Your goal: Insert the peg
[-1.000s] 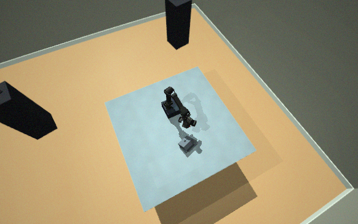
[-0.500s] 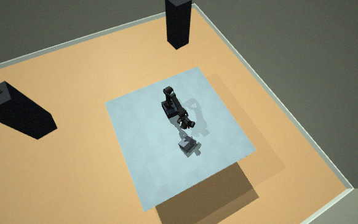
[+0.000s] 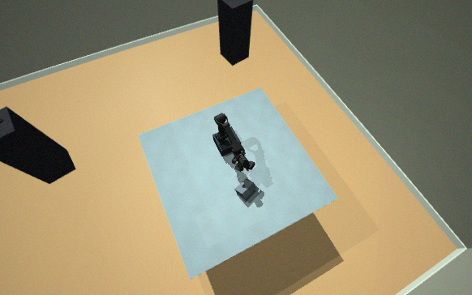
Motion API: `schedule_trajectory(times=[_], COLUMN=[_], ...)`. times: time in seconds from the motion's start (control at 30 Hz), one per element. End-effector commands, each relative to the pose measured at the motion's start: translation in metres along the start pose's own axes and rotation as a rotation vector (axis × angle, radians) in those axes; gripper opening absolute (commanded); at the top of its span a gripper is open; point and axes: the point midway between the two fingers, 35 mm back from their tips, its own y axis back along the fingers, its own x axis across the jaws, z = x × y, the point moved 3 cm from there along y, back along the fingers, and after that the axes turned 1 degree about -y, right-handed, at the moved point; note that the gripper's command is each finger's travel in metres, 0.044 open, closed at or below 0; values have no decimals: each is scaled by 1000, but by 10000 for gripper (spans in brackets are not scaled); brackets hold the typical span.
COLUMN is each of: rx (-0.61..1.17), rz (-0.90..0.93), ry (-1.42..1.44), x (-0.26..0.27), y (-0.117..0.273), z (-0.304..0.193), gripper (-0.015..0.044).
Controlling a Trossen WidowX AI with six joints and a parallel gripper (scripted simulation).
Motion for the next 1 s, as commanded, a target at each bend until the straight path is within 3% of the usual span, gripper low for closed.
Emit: schedule_trajectory(times=[0.0, 0.97], rx=[-4, -63], rz=[23, 149], ry=[-7, -104], x=[-2, -12], y=[3, 19], z=[4, 41], gripper=[0, 0])
